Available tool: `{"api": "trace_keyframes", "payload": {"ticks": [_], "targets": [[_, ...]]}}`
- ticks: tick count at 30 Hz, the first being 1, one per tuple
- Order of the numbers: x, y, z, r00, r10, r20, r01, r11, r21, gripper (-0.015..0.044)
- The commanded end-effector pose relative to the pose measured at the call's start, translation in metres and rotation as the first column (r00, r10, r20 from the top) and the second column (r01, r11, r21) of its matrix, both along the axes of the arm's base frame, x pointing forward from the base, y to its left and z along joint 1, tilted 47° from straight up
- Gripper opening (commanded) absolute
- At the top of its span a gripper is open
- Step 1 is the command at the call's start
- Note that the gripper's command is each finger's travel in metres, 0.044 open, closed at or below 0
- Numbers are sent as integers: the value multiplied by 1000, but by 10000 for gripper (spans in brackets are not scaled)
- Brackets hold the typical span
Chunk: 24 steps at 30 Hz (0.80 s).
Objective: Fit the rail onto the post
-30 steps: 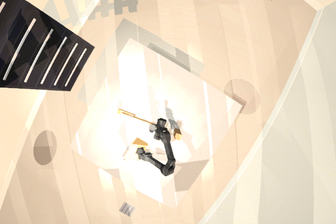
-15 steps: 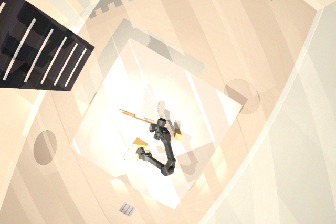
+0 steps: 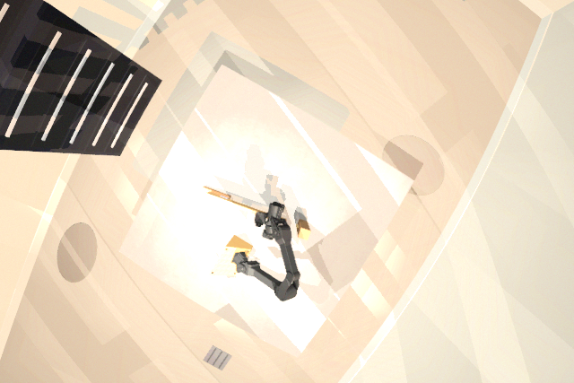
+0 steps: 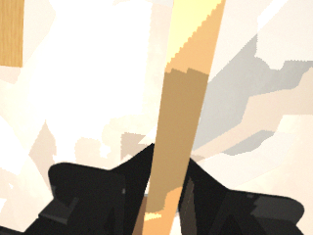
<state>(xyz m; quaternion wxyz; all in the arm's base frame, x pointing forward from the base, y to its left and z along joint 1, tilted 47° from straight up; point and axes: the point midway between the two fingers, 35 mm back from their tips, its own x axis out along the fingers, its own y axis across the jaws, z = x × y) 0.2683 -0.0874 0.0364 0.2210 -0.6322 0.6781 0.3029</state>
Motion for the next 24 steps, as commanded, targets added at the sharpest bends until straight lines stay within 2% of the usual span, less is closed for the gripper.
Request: {"api": "trace_keyframes", "payload": {"ticks": [1, 24], "targets": [[-1, 1, -1, 1000, -2, 0, 2, 1000, 8, 0], [-1, -2, 2, 1000, -2, 0, 2, 1000, 7, 0]]}}
